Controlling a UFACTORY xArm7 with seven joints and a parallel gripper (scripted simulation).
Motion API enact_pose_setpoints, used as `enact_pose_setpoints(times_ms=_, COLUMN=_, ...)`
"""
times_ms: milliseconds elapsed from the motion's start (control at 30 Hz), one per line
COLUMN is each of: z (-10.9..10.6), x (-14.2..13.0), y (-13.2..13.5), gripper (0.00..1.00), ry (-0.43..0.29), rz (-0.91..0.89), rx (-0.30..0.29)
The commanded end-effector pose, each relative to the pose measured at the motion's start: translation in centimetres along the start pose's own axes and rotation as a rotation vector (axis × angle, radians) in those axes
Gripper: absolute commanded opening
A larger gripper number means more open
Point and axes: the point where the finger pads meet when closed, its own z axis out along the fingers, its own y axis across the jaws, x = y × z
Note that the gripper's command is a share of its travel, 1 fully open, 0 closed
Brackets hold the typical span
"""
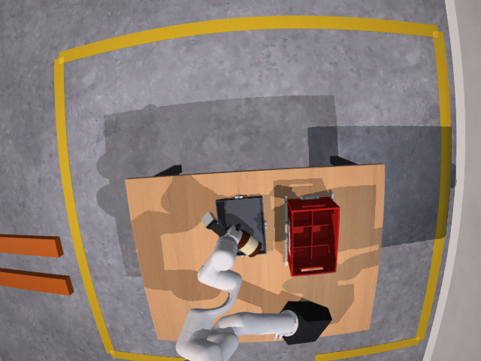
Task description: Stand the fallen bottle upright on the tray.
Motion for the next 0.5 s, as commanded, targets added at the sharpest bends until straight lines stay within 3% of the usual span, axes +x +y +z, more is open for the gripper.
enact_pose_setpoints(times_ms=0, z=-0.8, x=0.1, y=0.1, gripper=0.00, ry=0.003, rz=0.000, rx=-0.003)
enact_pose_setpoints(times_ms=467, z=-3.1, x=0.1, y=0.1, gripper=0.00, ry=0.003, rz=0.000, rx=-0.003)
